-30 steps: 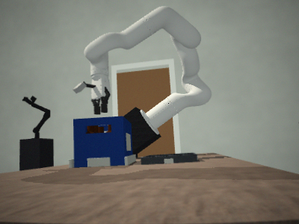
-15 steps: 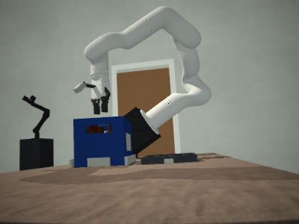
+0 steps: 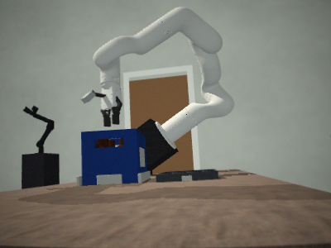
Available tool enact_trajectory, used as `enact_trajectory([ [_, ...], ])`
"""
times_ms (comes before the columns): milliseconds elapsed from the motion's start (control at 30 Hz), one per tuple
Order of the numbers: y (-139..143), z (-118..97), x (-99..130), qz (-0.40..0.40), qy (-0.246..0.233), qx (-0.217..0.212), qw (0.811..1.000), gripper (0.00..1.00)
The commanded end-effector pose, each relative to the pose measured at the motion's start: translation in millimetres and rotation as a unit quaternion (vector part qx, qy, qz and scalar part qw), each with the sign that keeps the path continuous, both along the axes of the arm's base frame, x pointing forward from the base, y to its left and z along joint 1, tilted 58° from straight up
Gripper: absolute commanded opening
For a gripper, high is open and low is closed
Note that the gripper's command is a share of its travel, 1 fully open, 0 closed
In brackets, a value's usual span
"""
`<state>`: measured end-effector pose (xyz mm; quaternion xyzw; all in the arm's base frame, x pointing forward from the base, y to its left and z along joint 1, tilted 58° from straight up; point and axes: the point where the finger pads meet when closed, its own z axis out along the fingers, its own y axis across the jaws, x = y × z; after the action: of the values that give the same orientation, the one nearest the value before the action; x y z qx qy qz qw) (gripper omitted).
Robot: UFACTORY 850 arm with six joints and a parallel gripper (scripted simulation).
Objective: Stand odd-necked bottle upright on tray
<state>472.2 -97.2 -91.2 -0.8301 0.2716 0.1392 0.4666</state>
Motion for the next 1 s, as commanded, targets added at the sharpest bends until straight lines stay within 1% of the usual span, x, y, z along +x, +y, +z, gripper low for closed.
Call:
enact_trajectory([
  [0,-0.8,0.3,0.6,0.000,-0.001,-0.001,1.000,0.65],
  [400,2.5,-1.8,0.7,0.000,-0.001,0.000,1.000,0.65],
  [967,16.8,-10.8,1.2,0.000,-0.001,0.000,1.000,0.65],
])
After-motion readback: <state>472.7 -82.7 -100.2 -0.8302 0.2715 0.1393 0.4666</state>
